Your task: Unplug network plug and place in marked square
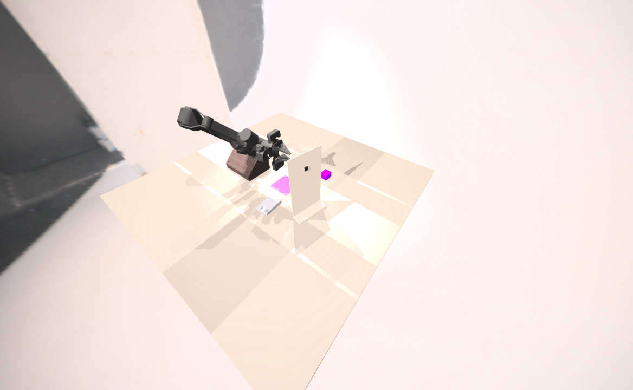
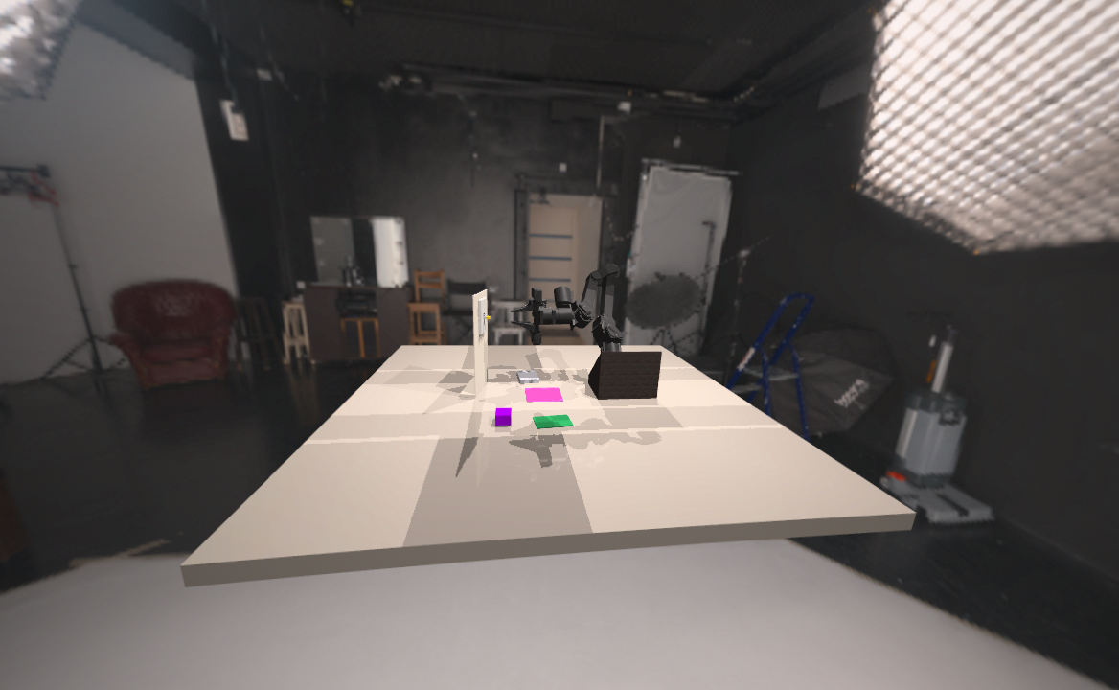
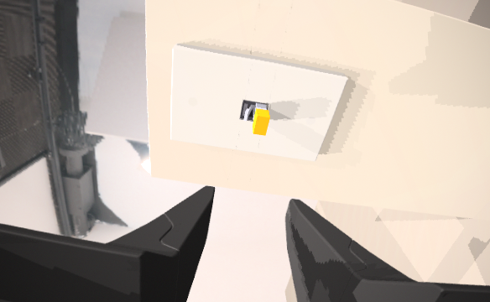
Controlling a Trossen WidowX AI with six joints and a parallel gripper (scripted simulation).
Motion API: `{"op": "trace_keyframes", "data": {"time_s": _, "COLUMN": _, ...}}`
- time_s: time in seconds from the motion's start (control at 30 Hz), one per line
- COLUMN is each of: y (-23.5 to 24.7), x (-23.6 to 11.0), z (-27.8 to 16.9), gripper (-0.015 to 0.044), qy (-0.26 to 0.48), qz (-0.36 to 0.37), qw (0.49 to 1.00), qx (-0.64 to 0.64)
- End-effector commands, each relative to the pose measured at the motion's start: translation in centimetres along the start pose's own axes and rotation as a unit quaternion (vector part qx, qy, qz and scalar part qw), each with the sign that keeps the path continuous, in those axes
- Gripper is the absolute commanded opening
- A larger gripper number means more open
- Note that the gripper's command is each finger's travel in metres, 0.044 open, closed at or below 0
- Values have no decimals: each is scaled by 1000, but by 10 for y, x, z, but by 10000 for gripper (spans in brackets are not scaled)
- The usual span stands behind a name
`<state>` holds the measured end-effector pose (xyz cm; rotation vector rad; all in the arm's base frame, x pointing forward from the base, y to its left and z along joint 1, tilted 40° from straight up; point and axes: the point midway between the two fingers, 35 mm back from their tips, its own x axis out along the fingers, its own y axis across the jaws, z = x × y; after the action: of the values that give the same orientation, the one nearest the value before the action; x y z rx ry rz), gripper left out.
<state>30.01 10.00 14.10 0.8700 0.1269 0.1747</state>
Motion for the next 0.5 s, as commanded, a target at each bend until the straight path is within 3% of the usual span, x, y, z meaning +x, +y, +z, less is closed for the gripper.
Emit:
{"op": "trace_keyframes", "data": {"time_s": 0.0, "y": -3, "x": 13, "z": 2, "gripper": 156, "qy": 1, "qz": 3, "qw": 1000, "qx": -3}}
{"op": "trace_keyframes", "data": {"time_s": 0.47, "y": -4, "x": 33, "z": 7, "gripper": 156, "qy": 0, "qz": 7, "qw": 1000, "qx": -5}}
